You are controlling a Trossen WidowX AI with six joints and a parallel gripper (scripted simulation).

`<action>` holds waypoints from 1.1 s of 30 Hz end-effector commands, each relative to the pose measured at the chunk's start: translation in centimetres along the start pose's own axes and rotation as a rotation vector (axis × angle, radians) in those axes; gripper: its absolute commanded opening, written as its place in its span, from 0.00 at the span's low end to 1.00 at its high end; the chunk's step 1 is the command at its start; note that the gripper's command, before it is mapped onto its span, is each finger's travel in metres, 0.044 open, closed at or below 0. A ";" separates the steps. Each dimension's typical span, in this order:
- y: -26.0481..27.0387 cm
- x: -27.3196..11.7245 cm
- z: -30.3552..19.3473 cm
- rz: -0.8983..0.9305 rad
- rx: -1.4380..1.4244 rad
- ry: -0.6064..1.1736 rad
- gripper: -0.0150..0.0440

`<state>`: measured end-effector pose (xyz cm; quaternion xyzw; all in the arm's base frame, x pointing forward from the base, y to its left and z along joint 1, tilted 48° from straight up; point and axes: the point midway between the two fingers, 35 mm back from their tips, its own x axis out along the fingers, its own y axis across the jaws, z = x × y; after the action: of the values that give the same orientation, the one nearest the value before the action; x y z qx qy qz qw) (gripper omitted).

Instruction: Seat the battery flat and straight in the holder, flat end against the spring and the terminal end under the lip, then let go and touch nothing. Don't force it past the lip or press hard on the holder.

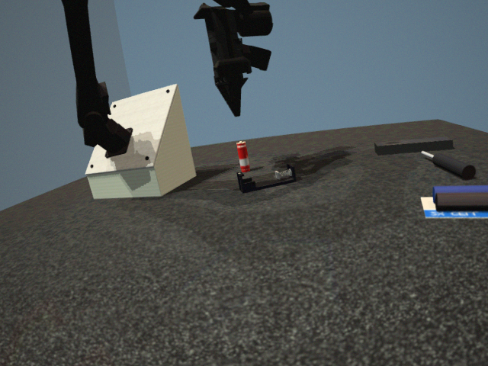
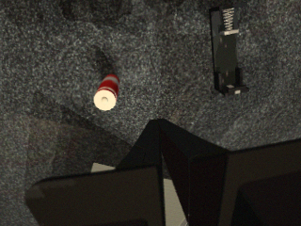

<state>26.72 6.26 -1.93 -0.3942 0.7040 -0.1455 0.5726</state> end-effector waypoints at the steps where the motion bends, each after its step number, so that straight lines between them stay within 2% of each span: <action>1: -0.1 0.8 0.1 -0.013 -0.005 0.011 0.25; 9: -0.2 8.0 -0.1 -0.017 -0.004 0.012 0.25; 33: 3.0 8.1 0.1 -0.013 -0.005 0.009 0.25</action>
<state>25.77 2.22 -8.92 -0.4006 0.7005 -0.1490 0.5715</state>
